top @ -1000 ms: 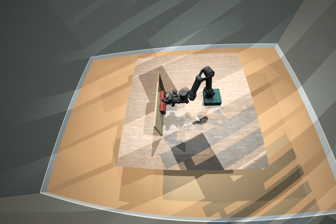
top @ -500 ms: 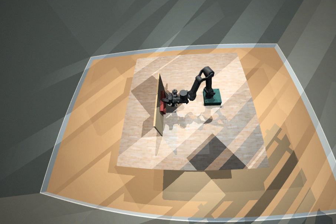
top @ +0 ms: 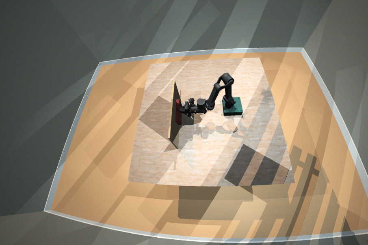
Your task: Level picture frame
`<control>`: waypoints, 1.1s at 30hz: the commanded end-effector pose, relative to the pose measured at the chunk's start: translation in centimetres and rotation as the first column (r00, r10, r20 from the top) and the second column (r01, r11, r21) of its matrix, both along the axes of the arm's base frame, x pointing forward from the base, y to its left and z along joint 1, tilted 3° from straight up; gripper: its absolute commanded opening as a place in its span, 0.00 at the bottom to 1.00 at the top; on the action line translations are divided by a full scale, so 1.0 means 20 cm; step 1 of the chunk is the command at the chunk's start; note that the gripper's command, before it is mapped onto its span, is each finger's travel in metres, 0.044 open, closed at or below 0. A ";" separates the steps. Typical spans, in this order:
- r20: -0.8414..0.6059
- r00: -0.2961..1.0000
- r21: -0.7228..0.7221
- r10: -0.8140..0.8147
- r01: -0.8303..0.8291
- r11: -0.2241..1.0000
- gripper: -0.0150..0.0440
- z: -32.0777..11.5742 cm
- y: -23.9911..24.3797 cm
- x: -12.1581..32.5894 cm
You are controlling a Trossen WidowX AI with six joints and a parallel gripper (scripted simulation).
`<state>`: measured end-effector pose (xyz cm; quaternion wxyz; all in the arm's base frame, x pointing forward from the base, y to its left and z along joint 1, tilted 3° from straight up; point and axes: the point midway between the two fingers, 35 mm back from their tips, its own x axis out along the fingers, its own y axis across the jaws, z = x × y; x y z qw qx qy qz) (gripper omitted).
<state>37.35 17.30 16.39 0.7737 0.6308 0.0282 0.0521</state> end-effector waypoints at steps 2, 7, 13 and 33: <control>0.001 1.000 0.001 0.001 -0.001 1.000 0.25 0.00 0.00 0.00; 0.000 1.000 0.000 0.000 0.000 1.000 0.25 0.00 0.00 0.00; -0.001 1.000 0.005 0.000 0.000 1.000 0.25 0.00 0.00 0.00; -0.015 1.000 0.119 0.004 -0.003 0.993 0.25 -0.01 0.00 0.00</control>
